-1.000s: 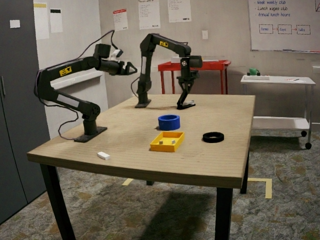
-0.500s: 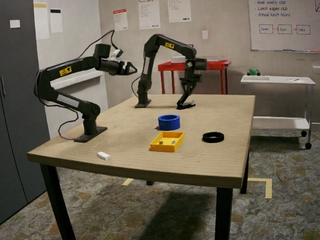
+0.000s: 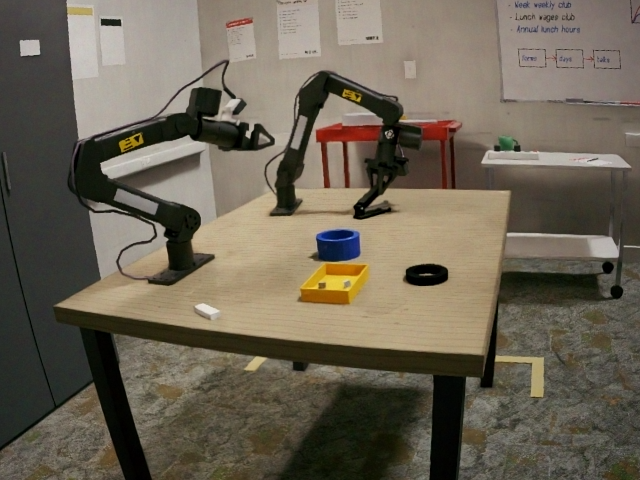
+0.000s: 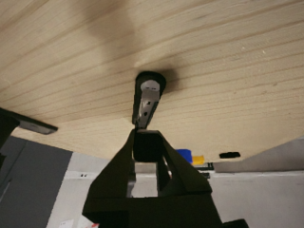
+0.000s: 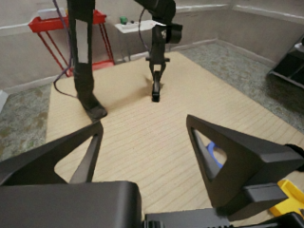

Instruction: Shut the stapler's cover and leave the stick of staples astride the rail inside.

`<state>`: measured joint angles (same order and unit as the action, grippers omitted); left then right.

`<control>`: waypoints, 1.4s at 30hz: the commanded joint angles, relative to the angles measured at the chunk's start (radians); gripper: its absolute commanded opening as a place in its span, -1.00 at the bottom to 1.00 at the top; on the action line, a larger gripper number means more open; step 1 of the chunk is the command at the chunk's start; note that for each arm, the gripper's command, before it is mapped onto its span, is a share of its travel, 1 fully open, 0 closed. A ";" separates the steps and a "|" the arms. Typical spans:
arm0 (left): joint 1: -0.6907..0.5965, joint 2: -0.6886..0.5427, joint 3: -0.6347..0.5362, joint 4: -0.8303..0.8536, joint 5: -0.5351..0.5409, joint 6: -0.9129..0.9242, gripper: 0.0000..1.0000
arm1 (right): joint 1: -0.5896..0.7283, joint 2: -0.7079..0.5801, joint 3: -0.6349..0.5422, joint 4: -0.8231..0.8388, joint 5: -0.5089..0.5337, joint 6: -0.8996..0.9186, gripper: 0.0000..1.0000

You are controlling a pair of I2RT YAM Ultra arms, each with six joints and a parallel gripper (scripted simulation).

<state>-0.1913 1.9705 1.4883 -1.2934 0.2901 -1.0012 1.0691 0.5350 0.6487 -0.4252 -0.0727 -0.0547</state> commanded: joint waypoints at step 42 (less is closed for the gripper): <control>0.098 0.090 0.258 -0.252 0.069 0.138 0.28 | -0.003 -0.013 0.004 -0.001 -0.002 -0.001 1.00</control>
<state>-0.1043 2.0579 1.7039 -1.4815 0.3698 -0.8806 1.0691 0.5350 0.6487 -0.4252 -0.0727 -0.0547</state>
